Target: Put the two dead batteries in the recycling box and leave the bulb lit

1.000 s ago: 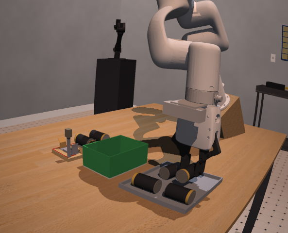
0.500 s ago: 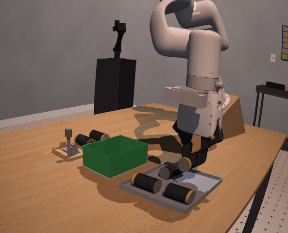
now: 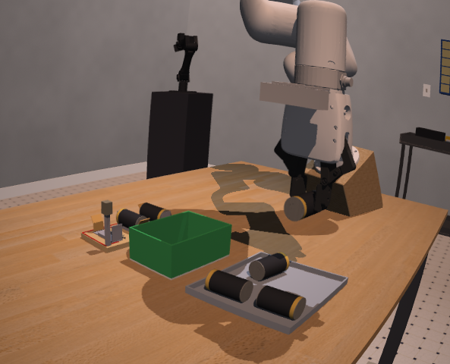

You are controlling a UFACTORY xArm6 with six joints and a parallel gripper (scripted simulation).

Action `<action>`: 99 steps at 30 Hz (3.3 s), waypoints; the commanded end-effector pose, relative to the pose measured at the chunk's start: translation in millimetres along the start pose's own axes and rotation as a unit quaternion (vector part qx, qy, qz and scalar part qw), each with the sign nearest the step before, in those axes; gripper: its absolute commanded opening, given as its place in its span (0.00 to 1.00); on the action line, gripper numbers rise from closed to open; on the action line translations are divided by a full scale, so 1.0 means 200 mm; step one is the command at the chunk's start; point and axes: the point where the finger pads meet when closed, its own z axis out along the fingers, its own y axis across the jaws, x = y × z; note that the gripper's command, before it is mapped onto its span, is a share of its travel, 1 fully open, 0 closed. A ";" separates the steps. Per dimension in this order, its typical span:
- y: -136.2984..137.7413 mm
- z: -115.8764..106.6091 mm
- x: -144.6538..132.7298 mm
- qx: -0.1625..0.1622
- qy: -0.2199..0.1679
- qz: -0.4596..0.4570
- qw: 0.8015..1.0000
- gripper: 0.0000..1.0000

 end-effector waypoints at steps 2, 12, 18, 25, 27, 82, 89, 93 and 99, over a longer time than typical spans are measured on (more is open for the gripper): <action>0.00 -0.01 0.01 0.001 0.002 -0.005 1.000 0.28; 0.00 -0.01 0.01 0.001 0.002 -0.050 0.999 0.28; 0.00 -0.01 0.01 0.001 0.002 -0.120 0.993 0.28; 0.00 -0.01 0.01 0.000 0.002 -0.235 0.972 0.28; 0.00 -0.01 0.01 0.000 0.002 -0.235 0.972 0.28; 0.00 -0.01 0.01 -0.001 0.002 -0.732 0.682 0.28; 0.00 -0.01 0.01 -0.001 0.002 -0.732 0.682 0.28; 0.03 -0.01 0.02 -0.001 0.002 -0.732 0.682 0.28; 0.10 -0.01 0.04 -0.001 0.002 -0.732 0.682 0.28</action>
